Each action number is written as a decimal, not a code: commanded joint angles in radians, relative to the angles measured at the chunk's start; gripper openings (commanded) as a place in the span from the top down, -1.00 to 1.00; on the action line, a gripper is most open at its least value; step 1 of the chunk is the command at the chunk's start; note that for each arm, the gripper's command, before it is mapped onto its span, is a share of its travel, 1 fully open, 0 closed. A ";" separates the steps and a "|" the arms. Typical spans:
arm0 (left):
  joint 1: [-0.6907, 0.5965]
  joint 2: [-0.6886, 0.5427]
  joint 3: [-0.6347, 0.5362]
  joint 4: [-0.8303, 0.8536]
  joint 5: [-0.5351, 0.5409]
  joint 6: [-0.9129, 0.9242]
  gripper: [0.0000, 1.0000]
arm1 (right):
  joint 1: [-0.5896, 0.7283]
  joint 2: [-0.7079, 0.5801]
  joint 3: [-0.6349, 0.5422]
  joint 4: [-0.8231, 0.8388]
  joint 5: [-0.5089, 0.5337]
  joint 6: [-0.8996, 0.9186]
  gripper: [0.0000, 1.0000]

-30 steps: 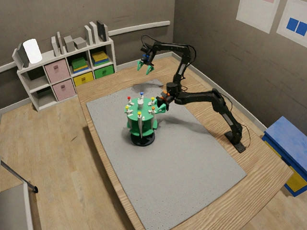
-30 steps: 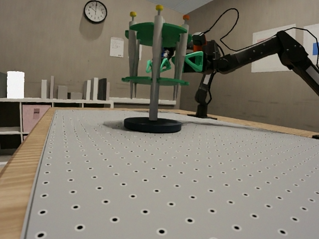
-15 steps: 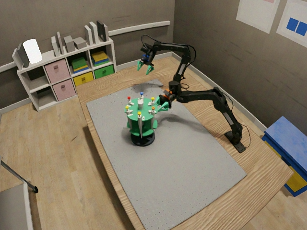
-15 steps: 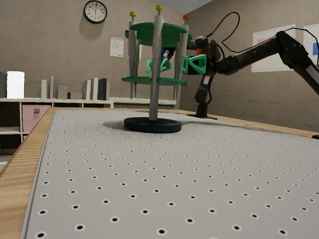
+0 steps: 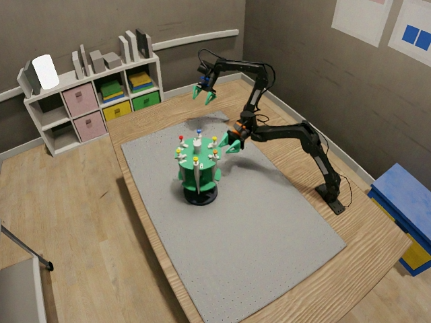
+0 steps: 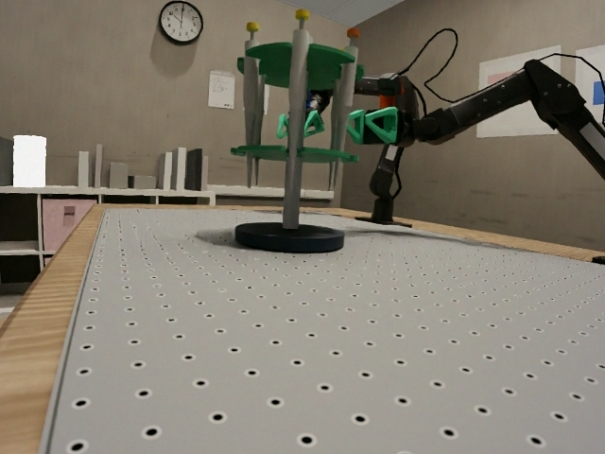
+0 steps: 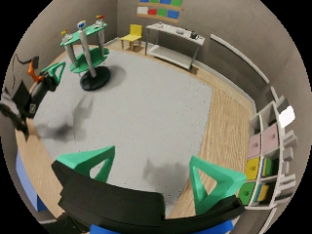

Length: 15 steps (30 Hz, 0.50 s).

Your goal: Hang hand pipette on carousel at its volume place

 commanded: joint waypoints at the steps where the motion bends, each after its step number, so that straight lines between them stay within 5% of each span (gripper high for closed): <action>1: -0.016 -0.053 -0.018 0.000 -0.026 -0.012 0.00 | -0.011 0.010 0.010 0.009 -0.023 -0.011 -1.00; 15: -0.062 -0.076 -0.048 -0.025 -0.072 -0.037 0.00 | -0.011 0.010 0.010 0.009 -0.023 -0.011 -1.00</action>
